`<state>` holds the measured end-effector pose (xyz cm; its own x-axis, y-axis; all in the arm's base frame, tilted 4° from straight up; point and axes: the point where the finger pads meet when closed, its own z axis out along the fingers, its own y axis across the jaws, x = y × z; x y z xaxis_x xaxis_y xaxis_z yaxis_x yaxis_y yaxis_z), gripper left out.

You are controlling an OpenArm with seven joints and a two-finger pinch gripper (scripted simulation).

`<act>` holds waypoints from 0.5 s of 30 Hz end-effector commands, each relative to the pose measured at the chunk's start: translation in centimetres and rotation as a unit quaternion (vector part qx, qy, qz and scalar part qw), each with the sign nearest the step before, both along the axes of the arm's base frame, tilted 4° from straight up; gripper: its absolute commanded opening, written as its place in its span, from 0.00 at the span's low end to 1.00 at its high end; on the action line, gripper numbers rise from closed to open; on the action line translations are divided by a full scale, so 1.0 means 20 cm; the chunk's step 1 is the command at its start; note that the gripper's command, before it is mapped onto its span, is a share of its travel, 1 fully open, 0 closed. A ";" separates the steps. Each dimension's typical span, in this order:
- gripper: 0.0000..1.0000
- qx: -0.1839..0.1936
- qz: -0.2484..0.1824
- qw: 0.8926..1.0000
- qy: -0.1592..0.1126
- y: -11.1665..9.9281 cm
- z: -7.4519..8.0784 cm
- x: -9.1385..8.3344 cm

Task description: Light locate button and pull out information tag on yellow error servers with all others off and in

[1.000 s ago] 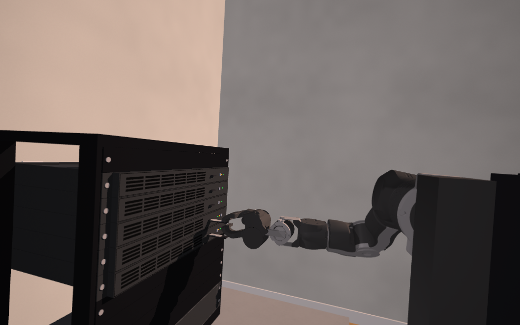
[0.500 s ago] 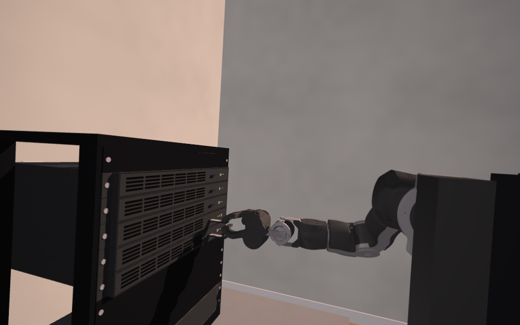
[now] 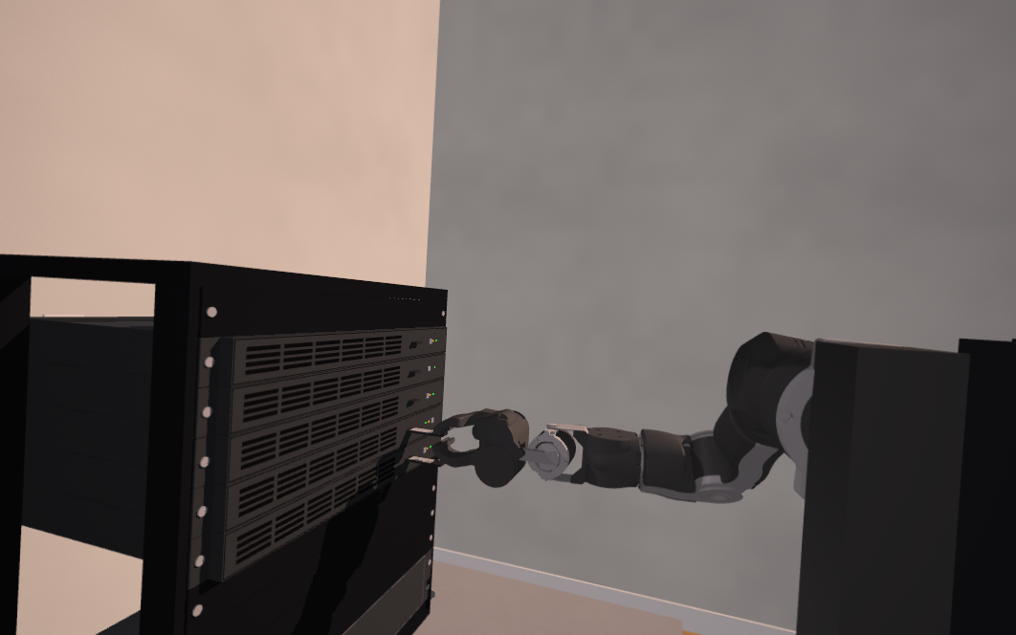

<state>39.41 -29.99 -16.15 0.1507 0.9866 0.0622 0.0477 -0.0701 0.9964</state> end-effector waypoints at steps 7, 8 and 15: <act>0.10 0.000 0.001 1.000 -0.004 0.01 0.01 -0.09; 0.10 0.000 0.001 1.000 -0.004 0.01 0.02 -0.11; 0.10 0.000 0.001 1.000 -0.004 0.01 0.02 -0.20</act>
<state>35.32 -29.54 -16.10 0.1443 0.9875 0.0630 0.0525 -0.0713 0.9961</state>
